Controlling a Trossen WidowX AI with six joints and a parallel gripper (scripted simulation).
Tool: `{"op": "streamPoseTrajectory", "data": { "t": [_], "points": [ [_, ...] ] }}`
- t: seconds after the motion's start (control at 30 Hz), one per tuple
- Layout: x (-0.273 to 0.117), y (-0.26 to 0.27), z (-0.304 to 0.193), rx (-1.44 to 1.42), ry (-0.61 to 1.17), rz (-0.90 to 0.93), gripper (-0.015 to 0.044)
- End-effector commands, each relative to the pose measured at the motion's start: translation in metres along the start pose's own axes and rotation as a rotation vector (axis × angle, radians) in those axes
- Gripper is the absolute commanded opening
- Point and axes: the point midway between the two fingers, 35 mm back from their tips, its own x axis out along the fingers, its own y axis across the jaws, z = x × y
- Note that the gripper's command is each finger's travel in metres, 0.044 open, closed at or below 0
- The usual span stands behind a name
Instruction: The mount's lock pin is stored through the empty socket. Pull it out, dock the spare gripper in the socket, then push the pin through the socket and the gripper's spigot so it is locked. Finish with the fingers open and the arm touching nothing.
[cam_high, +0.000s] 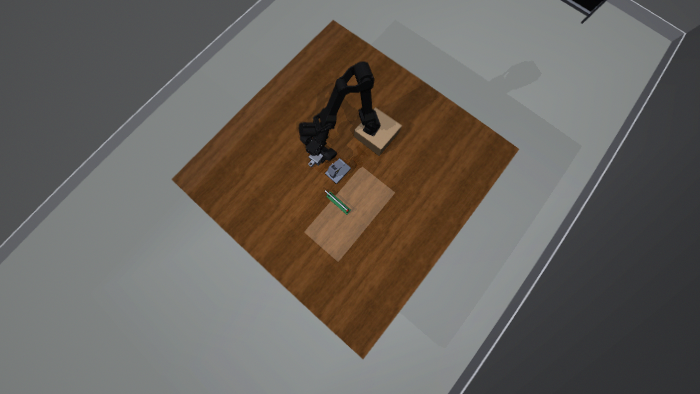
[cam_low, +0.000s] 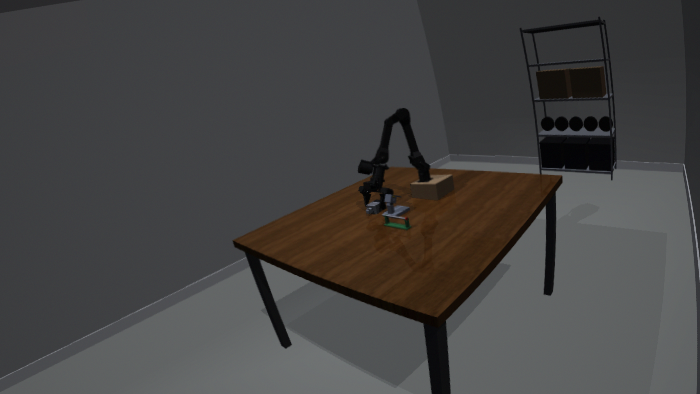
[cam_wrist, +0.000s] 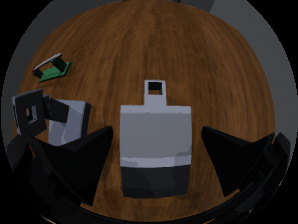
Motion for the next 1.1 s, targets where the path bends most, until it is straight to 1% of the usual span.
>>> {"op": "streamPoseTrajectory", "data": {
  "t": [0.0, 0.47, 0.7, 0.93, 1.07],
  "points": [
    [0.0080, 0.0033, -0.0074, -0.002, 0.008, 0.012, 0.0440],
    [0.0150, 0.0043, -0.0126, -0.002, 0.008, 0.013, 0.0440],
    [0.0150, 0.0043, -0.0126, -0.002, 0.008, 0.013, 0.0256],
    [0.0152, 0.0033, -0.0123, -0.002, 0.008, 0.012, 0.0210],
    [0.0128, 0.0026, -0.0098, -0.002, 0.008, 0.012, 0.0105]
  ]
}}
